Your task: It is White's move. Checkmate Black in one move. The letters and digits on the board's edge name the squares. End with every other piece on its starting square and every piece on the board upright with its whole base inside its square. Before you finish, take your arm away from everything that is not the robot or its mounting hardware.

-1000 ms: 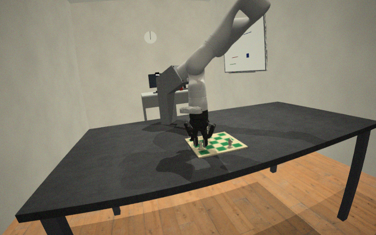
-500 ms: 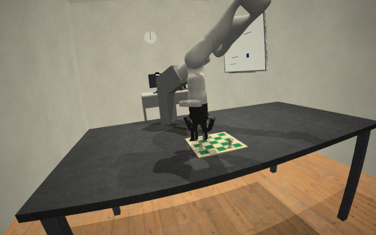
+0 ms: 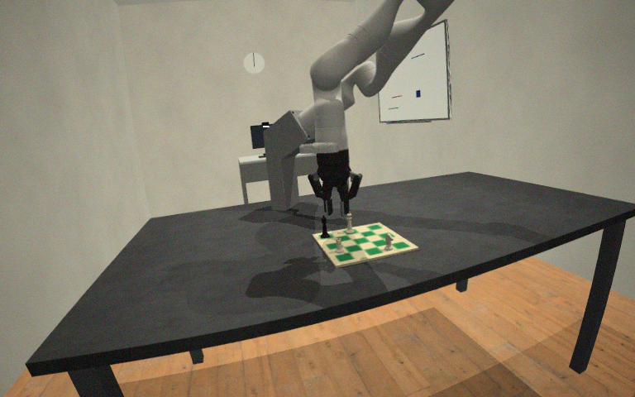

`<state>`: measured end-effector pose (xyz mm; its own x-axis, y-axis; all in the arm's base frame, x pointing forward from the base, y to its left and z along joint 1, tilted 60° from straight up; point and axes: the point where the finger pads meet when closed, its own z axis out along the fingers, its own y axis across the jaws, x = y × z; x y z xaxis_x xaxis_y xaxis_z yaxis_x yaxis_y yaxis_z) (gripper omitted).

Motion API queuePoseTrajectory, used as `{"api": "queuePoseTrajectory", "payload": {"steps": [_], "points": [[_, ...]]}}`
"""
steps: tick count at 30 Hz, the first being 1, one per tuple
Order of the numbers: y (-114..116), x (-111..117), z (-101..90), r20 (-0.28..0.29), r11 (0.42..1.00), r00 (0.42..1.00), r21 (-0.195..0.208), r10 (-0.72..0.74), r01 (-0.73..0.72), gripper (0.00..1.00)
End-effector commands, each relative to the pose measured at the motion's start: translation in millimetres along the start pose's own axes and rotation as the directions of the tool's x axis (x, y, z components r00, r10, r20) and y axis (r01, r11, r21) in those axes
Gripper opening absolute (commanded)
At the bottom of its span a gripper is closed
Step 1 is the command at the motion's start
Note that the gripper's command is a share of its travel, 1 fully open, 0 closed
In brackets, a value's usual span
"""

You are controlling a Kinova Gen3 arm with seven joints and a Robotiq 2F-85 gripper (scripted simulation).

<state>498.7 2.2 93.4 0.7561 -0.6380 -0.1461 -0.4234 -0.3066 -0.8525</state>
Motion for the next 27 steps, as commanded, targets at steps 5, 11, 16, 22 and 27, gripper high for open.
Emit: {"api": "queuePoseTrajectory", "payload": {"steps": [5, 11, 16, 22, 27], "points": [[-1.5, 3.8, -7.1, -0.012, 1.0, 1.0, 0.001, -0.003, 0.003, 1.0], [-1.5, 3.8, -7.1, -0.012, 1.0, 1.0, 0.001, -0.003, 0.003, 1.0], [-1.5, 3.8, -7.1, -0.012, 1.0, 1.0, 0.001, -0.003, 0.003, 1.0], [-1.5, 3.8, -7.1, -0.012, 1.0, 1.0, 0.001, -0.003, 0.003, 1.0], [-1.5, 3.8, -7.7, -0.012, 1.0, 1.0, 0.001, -0.003, 0.003, 1.0]]}}
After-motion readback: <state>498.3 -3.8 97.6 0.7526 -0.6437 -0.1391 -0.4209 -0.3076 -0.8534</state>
